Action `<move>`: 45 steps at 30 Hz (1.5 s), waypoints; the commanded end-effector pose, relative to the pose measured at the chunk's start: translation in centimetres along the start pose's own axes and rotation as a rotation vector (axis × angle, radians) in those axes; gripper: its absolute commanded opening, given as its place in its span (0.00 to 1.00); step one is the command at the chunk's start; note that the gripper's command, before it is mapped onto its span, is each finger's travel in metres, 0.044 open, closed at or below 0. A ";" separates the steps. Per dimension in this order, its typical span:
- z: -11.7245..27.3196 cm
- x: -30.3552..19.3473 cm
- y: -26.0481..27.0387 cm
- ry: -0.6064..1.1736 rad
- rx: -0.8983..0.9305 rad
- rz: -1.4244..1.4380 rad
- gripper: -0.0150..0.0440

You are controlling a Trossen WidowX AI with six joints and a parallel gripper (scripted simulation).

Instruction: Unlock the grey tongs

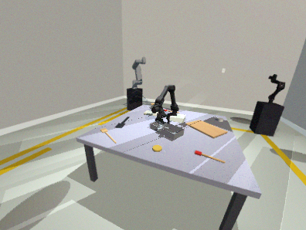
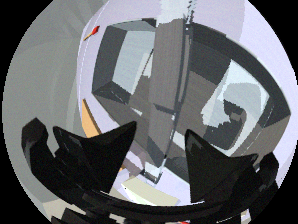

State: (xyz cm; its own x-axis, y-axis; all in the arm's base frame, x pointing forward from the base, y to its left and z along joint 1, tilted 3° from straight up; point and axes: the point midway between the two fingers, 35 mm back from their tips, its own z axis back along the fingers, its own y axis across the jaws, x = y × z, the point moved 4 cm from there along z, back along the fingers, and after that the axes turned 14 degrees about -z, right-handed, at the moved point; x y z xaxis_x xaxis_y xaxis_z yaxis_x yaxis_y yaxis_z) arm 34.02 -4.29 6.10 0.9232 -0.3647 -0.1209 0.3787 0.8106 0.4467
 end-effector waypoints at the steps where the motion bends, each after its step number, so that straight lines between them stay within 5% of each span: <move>1: -0.8 -0.1 0.1 0.004 0.005 -0.004 0.69; 16: -3.1 -0.4 0.1 0.004 0.007 -0.004 0.69; 23: -2.6 -0.2 0.0 0.001 0.001 0.000 0.38; 30: -2.6 -0.2 0.0 0.001 0.001 0.000 0.30; 37: -1.8 -0.2 0.4 0.001 0.002 0.000 0.00; 45: 4.1 -1.1 3.6 0.004 0.007 -0.004 0.00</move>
State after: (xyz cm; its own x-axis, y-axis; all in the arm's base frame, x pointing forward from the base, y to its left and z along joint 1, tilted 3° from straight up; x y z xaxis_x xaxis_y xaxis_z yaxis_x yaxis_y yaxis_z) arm 33.94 -2.88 8.87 0.9202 -0.3620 -0.1491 0.3895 0.8077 0.4427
